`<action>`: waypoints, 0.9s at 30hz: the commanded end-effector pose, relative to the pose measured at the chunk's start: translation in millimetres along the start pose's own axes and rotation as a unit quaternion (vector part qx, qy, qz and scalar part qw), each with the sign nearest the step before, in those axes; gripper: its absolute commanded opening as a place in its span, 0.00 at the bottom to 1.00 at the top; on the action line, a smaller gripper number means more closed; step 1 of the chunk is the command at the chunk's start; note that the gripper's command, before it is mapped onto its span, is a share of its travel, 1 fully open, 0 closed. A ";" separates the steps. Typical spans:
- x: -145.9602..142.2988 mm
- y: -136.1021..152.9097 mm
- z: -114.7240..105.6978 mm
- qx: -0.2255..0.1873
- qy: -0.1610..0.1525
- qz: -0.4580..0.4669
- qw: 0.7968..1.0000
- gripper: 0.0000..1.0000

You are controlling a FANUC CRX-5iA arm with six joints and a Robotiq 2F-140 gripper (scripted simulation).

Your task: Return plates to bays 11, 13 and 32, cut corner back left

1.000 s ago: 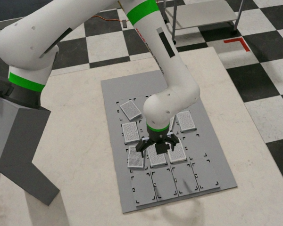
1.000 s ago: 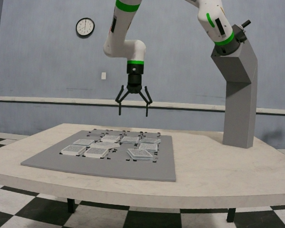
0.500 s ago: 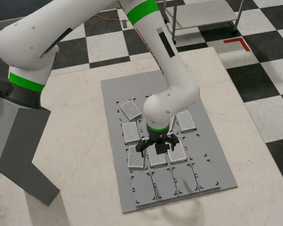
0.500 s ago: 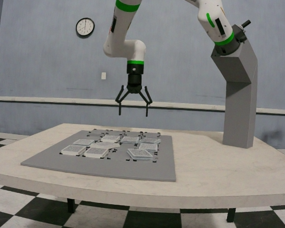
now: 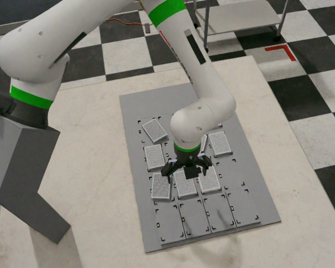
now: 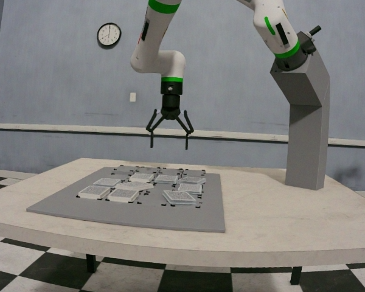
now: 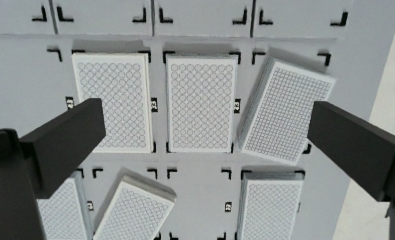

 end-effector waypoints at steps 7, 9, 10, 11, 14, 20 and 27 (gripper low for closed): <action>-11.7 37.9 -0.8 0.001 0.000 0.000 1.000 1.00; -13.9 45.6 -0.8 0.001 0.000 0.000 1.000 1.00; -13.9 45.6 -0.8 0.001 0.000 0.000 1.000 1.00; -13.9 45.6 -0.8 0.001 0.000 0.000 1.000 1.00; -17.3 57.2 -0.8 0.001 0.000 0.000 1.000 1.00; -23.9 80.2 -0.7 0.001 0.000 0.000 1.000 1.00; -30.6 103.3 -0.7 0.001 0.000 0.000 1.000 1.00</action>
Point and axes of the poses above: the point where the finger pads meet when closed, its own z axis out along the fingers, its own x axis across the jaws, y = z × x, the point moved 1 cm from there along -z, back along the fingers, and after that the axes turned 2 degrees about z, right-handed, at the moved point
